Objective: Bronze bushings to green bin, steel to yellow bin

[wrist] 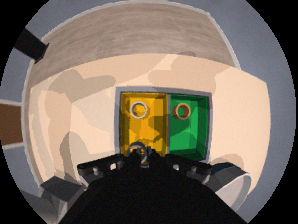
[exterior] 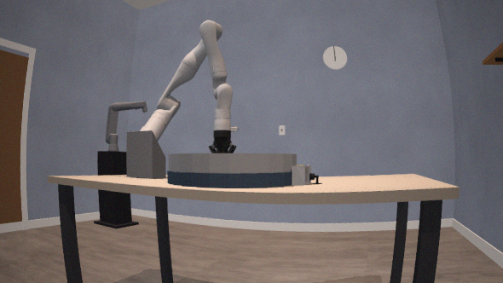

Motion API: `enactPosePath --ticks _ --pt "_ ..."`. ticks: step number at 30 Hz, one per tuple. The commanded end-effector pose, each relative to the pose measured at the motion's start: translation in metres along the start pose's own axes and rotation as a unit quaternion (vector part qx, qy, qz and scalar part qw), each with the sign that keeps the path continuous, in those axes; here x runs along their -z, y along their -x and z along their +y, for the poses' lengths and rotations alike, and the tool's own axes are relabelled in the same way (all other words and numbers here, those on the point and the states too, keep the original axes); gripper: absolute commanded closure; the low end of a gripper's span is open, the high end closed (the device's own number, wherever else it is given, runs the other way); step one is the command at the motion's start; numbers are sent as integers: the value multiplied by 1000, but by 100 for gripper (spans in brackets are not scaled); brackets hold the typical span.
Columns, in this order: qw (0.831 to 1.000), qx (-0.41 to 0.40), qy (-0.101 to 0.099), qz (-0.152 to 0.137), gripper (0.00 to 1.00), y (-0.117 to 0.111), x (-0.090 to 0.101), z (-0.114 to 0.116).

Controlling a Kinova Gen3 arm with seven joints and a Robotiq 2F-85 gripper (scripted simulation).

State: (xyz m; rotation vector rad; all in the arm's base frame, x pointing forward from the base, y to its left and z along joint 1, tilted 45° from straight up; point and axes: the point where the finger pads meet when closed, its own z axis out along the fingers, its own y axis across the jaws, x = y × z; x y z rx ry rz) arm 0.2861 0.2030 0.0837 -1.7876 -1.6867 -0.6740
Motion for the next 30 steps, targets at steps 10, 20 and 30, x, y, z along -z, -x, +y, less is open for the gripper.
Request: enactPosePath --ticks 10,20,30 --pt "1000 -1 1 0 100 -2 -10 -1" --pt "1000 1 0 0 100 -1 -11 0" --pt "1000 0 1 0 100 -1 -17 0"
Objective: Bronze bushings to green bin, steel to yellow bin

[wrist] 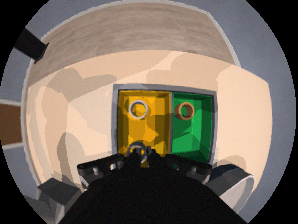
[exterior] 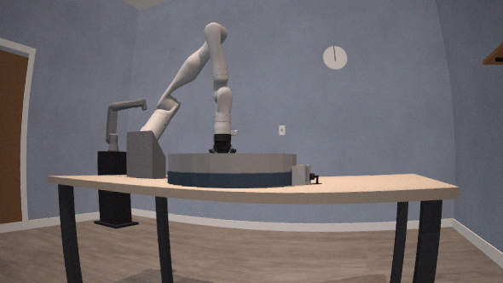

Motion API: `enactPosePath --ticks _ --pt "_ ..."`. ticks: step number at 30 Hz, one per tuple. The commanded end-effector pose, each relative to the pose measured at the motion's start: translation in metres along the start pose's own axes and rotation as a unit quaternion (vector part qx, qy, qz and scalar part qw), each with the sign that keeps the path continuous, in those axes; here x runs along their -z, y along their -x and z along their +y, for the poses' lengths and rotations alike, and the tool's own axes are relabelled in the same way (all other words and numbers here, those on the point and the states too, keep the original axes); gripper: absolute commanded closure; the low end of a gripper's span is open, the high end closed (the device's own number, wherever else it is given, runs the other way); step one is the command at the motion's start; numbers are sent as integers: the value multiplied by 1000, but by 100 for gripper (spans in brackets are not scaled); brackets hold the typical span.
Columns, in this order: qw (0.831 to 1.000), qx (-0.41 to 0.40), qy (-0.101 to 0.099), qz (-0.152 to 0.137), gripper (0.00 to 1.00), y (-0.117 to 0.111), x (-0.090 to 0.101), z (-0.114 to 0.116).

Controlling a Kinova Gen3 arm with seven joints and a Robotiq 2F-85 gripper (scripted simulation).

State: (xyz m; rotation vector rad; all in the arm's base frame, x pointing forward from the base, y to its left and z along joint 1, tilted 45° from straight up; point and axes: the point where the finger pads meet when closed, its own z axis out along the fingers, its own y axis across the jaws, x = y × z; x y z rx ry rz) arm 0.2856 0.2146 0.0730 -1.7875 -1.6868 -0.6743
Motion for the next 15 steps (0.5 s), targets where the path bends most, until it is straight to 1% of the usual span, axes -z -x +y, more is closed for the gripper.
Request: enactPosePath --ticks 1,4,15 --pt "1000 0 1 0 100 -1 -3 0" --pt "1000 -1 1 0 100 -1 -6 -1" --pt "1000 -1 1 0 100 -1 -6 -1"
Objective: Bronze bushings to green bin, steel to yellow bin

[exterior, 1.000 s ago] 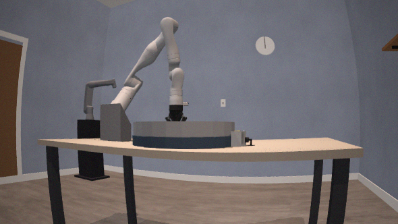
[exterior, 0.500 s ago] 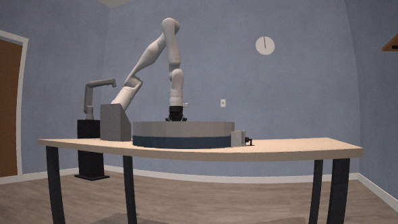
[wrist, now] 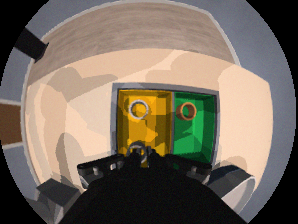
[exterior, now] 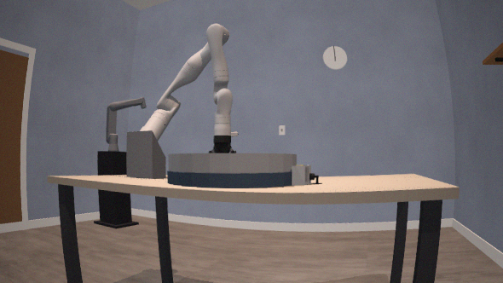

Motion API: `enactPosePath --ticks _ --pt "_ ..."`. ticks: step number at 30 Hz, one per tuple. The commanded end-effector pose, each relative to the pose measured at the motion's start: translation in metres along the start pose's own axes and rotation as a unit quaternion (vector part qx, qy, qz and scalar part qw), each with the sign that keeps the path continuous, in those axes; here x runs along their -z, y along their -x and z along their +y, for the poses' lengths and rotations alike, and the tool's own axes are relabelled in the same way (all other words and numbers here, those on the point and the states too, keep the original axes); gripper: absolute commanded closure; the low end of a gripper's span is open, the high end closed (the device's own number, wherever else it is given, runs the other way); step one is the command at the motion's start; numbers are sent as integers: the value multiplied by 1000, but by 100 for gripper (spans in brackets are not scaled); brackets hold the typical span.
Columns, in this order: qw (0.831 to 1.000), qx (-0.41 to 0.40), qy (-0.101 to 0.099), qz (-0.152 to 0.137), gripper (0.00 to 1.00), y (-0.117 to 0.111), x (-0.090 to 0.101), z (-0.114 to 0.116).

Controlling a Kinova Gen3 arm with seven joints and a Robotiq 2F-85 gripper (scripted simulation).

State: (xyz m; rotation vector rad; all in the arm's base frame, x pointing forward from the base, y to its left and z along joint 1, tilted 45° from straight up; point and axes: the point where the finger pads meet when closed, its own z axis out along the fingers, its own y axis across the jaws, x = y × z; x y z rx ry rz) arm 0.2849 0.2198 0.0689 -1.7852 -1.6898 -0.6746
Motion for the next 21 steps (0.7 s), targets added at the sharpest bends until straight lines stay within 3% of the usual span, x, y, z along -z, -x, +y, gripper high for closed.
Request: enactPosePath --ticks 1,21 --pt "1000 -2 1 0 100 0 0 0" --pt "1000 -2 1 0 100 0 -12 0"
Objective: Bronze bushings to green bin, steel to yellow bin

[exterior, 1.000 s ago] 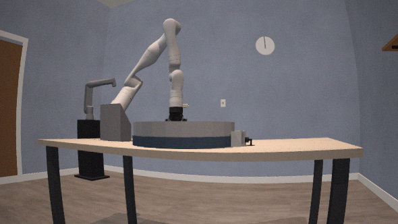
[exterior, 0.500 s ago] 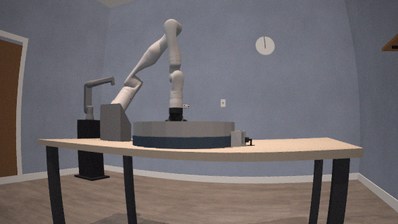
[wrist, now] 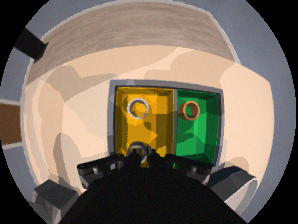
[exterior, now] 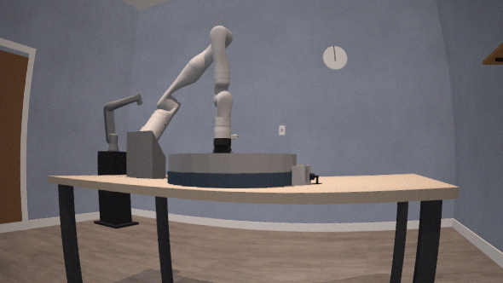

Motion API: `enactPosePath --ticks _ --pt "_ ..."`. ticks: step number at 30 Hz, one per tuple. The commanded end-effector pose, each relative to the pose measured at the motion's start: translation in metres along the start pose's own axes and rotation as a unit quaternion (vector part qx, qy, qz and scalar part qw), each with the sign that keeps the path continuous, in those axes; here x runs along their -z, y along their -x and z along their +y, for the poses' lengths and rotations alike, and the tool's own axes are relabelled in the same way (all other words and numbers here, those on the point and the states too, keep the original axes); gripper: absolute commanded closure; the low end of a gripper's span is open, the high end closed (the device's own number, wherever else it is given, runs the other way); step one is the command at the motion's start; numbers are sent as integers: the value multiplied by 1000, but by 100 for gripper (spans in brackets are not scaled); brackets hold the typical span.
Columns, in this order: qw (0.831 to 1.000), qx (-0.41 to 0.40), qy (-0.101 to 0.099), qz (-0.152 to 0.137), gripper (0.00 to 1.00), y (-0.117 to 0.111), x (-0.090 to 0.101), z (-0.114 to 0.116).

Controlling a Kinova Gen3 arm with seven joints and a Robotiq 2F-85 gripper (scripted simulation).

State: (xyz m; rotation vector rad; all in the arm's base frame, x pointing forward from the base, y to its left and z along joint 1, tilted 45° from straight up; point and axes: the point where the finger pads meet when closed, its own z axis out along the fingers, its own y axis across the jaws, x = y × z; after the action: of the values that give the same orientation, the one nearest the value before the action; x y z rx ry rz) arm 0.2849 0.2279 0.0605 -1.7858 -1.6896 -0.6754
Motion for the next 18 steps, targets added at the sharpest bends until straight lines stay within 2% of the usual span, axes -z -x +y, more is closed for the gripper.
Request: enactPosePath --ticks 1,14,15,18 --pt "1000 -2 1 0 100 -1 0 0" --pt "1000 -2 1 0 100 0 0 0" --pt "1000 0 0 0 84 0 0 0" --pt "1000 0 0 0 84 0 0 0"
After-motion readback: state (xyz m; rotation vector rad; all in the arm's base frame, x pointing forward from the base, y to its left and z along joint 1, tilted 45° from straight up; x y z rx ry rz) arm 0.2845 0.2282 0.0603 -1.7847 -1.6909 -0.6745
